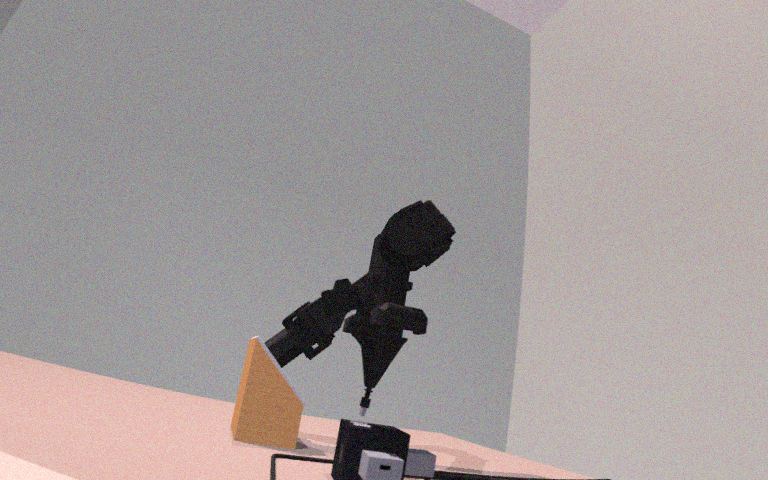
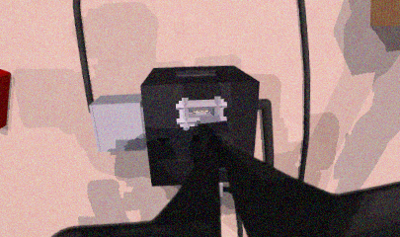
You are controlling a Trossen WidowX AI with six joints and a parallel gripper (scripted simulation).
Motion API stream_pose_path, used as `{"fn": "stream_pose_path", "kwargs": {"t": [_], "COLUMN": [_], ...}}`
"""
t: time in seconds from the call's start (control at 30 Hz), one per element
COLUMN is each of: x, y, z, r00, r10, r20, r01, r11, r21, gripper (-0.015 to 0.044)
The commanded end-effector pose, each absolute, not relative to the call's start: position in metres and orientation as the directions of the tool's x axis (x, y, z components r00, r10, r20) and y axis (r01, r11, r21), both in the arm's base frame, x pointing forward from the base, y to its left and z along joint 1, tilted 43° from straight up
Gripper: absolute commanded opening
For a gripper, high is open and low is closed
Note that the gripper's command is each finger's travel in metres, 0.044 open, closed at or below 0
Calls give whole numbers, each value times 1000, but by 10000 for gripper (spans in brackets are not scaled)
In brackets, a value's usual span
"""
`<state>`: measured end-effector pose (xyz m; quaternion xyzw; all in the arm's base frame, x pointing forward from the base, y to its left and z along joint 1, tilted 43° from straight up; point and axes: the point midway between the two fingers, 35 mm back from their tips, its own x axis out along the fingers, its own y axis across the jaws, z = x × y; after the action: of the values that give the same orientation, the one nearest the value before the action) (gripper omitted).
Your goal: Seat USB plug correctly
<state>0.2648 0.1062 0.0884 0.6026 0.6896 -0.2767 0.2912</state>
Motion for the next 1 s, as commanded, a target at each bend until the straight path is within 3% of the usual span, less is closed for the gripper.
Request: {"fn": "stream_pose_path", "kwargs": {"t": [0.0, 0.6, 0.97], "x": [266, 267, 266], "y": [102, 98, 99], "z": [91, 97, 96], "r00": [-99, -101, -103], "r10": [668, 669, 670], "r20": [-738, -737, -735], "r01": [993, 991, 937], "r11": [118, 130, 314], "r21": [-26, -18, 155], "gripper": [0, 0, 0]}}
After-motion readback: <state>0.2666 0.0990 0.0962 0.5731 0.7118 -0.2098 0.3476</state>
